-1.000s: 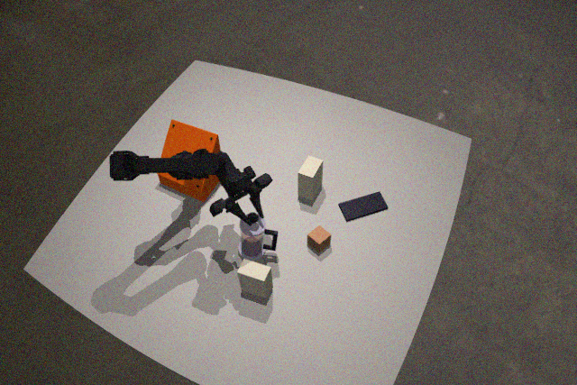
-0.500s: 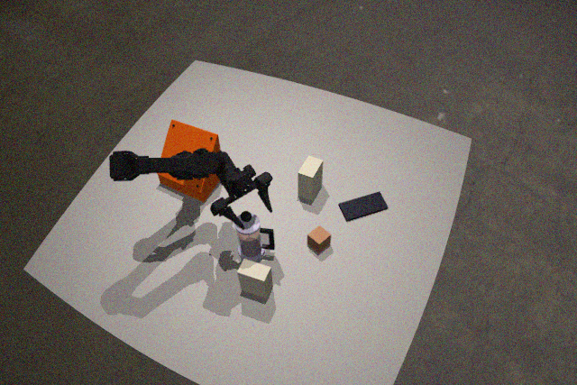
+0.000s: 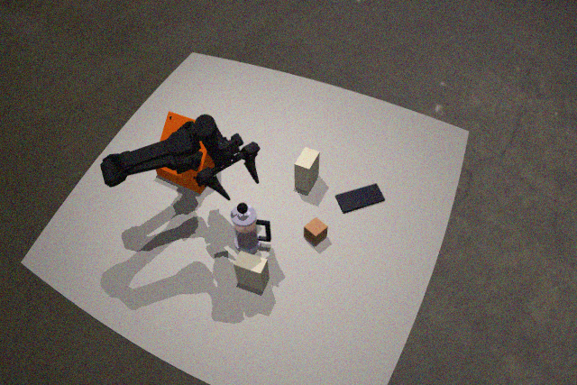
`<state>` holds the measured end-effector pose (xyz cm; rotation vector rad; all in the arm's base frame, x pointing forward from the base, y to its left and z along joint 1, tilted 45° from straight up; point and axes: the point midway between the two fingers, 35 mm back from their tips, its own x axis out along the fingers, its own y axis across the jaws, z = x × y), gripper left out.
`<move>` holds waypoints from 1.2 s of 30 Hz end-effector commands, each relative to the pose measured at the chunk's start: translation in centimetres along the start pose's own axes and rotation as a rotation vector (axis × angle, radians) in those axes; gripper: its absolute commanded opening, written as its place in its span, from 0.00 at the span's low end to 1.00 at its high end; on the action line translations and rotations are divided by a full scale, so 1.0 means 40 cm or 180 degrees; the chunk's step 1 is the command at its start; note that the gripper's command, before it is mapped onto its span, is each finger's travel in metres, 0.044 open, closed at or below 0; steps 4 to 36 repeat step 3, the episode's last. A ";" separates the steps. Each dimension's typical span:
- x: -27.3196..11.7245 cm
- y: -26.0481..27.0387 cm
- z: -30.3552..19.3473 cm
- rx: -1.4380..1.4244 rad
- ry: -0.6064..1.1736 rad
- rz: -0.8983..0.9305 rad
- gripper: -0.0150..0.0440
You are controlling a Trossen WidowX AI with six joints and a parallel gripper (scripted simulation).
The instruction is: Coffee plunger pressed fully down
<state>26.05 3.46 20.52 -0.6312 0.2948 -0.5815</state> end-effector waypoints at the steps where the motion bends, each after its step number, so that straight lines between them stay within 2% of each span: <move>1: -0.013 -0.018 0.013 0.0041 -0.0008 -0.0044 1.00; 36: -0.013 -0.018 0.013 0.0041 -0.0008 -0.0044 1.00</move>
